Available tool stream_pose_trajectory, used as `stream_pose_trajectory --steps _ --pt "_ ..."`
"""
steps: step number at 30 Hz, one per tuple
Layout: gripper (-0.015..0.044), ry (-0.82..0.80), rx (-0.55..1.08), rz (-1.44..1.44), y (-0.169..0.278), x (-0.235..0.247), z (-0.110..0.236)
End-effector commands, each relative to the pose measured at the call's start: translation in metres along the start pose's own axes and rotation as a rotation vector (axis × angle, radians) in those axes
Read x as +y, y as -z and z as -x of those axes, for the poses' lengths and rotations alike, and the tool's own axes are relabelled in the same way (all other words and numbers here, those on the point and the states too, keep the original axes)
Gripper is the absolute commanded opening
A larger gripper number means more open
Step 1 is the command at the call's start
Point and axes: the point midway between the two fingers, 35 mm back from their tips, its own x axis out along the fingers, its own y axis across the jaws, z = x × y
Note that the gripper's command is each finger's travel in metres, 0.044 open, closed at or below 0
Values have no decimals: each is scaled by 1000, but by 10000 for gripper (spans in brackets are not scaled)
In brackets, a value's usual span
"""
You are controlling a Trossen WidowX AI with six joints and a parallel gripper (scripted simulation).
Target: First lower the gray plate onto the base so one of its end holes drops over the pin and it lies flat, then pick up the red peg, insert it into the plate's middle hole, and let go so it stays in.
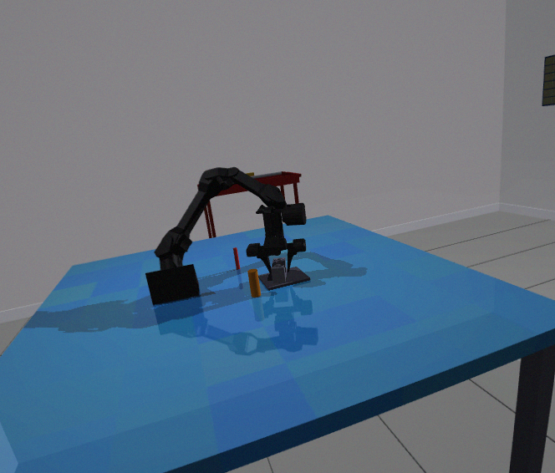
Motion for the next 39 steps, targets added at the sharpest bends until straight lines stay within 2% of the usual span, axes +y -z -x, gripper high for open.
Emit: stream_pose_trajectory --steps 1,4,9,15,17,24,32,39 --pt "368 1 0 2 0 0 0" --pt "440 1 0 2 0 0 0" --pt "440 0 -2 1 0 2 9" --pt "440 1 -5 -5 -2 4 96" --pt "440 3 -2 -5 -1 1 115" --pt "440 2 -2 2 0 4 118" --pt "440 -13 -7 329 75 -63 130" --pt "440 -25 -9 644 120 -139 124"
